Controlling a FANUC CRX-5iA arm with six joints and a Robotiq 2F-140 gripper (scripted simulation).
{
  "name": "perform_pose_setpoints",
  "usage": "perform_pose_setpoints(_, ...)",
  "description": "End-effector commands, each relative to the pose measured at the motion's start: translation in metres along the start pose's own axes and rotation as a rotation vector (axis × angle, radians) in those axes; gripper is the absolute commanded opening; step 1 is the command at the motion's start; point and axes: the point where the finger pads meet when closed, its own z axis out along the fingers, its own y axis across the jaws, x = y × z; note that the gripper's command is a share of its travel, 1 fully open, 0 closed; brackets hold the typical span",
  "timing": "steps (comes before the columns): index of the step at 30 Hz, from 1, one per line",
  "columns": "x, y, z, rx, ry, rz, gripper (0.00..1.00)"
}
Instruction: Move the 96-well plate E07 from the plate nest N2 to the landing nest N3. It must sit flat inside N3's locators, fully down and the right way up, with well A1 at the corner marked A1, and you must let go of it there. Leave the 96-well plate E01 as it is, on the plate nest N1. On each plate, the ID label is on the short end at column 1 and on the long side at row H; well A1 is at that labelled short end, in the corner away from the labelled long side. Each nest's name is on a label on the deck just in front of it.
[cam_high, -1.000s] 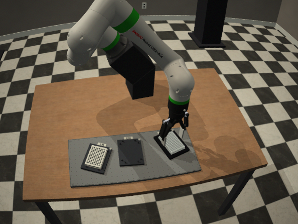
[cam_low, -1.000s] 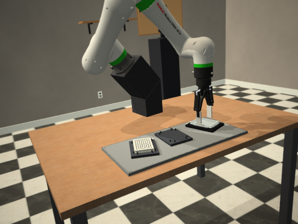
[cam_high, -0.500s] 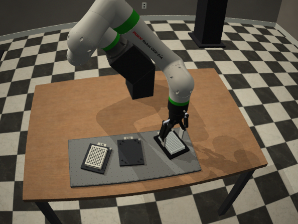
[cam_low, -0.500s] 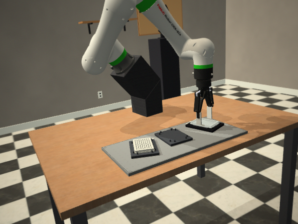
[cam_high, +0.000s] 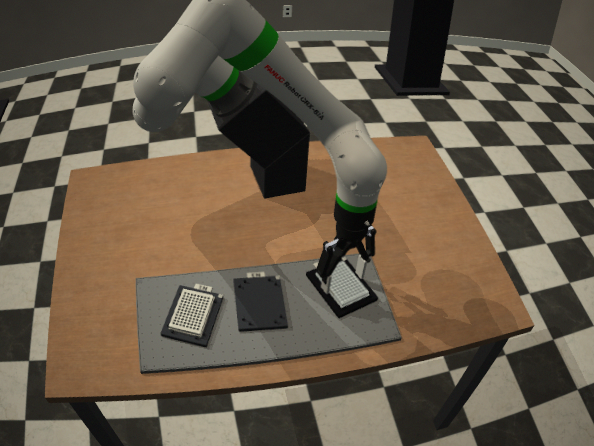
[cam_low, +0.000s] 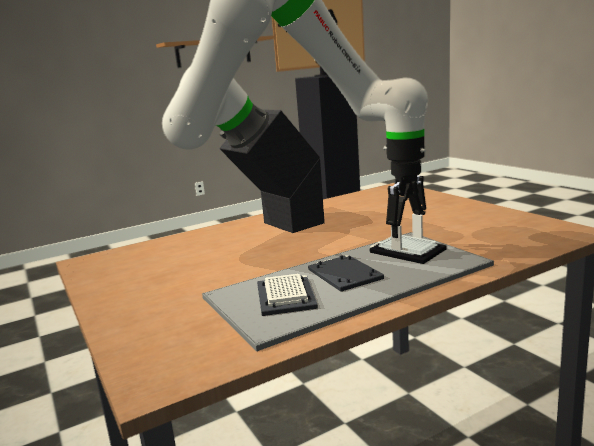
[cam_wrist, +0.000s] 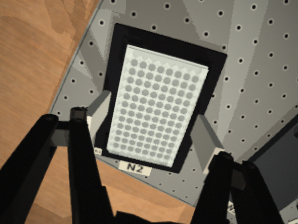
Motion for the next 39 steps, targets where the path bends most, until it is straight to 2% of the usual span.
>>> perform_pose_setpoints(1, 0.0002, -0.0001, 0.0009, 0.0, 0.0, 0.0, 0.66)
perform_pose_setpoints(39, 0.0002, -0.0002, 0.0048, 0.0, 0.0, 0.0, 0.66)
